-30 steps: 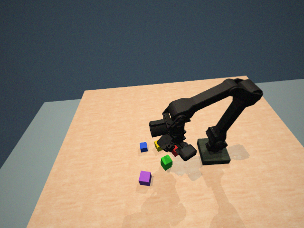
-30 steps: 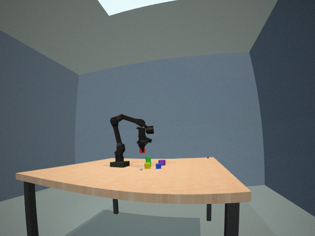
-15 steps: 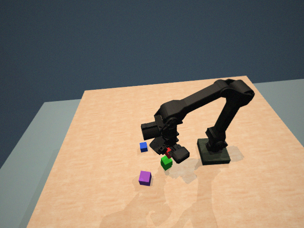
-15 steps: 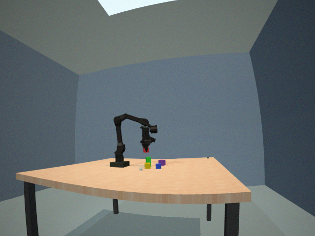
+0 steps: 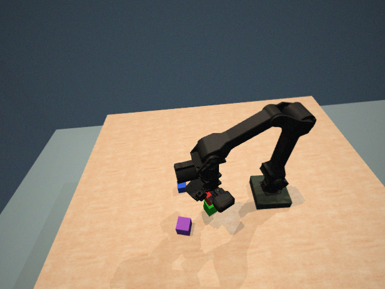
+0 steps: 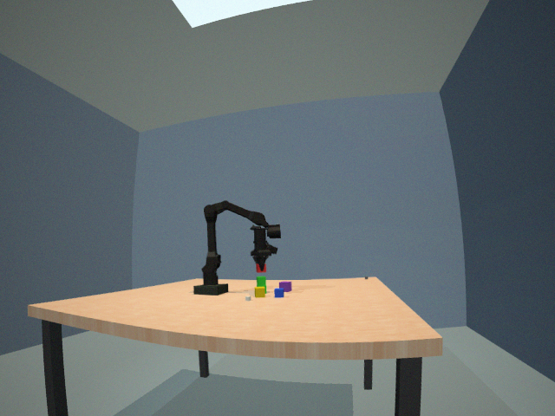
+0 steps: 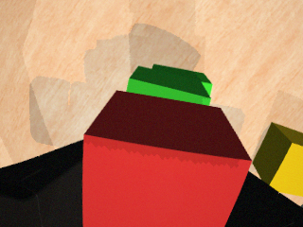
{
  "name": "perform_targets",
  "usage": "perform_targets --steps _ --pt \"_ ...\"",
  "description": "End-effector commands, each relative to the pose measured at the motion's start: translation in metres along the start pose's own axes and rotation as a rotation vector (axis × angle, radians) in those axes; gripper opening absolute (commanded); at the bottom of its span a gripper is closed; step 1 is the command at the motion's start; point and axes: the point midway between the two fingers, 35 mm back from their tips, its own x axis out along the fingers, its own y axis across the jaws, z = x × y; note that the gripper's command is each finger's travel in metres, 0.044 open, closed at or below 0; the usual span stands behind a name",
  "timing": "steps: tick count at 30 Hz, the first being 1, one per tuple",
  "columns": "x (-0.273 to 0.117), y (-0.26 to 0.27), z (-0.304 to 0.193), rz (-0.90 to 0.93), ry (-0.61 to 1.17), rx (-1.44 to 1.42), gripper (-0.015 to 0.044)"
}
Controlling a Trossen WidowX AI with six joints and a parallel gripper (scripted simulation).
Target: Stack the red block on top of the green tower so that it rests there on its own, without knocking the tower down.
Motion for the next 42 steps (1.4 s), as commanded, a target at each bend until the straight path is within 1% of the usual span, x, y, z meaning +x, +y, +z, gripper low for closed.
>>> perform_targets --steps 1,5,35,42 --pt "0.0146 0.0000 -0.0007 0.000 0.005 0.006 0.0000" --pt "0.0232 0.0001 -0.0011 0.000 0.005 0.006 0.0000" --pt "0.0197 0.0001 -0.0008 0.000 0.005 0.006 0.0000" --pt "0.0231 0.0003 -0.0011 0.002 0.006 0.000 0.0184"
